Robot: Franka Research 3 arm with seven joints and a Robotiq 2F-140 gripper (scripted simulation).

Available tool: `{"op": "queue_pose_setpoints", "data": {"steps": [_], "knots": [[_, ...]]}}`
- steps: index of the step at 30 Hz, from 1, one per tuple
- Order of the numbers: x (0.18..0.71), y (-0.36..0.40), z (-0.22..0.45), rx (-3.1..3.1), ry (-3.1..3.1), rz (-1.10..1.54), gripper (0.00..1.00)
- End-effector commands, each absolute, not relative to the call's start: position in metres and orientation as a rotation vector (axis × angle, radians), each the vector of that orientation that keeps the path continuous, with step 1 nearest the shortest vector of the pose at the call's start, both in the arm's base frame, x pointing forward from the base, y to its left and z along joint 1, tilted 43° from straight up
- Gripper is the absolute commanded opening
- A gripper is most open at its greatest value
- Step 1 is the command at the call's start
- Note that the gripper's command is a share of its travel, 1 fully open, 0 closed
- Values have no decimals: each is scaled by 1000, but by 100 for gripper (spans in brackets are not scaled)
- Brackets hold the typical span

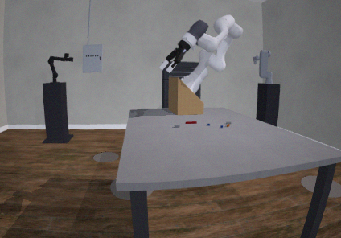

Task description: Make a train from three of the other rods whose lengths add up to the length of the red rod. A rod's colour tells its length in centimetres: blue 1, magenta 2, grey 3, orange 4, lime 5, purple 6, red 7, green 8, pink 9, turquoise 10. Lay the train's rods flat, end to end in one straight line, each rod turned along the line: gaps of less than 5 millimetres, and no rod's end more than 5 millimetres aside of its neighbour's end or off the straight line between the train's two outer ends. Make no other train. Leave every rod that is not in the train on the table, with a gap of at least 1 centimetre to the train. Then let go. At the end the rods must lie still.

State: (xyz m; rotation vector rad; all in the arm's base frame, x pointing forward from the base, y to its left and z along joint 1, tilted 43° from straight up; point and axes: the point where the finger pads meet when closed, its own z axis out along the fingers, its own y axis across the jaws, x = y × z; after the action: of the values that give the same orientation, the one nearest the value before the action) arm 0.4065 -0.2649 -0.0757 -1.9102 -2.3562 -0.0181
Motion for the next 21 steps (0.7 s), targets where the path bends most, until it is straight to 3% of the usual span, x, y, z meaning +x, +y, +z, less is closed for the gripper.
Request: {"op": "queue_pose_setpoints", "data": {"steps": [1,21], "knots": [[407,-265,-76,-1910,-2356,-18,100],[420,-248,-82,-1814,-2414,-51,100]]}}
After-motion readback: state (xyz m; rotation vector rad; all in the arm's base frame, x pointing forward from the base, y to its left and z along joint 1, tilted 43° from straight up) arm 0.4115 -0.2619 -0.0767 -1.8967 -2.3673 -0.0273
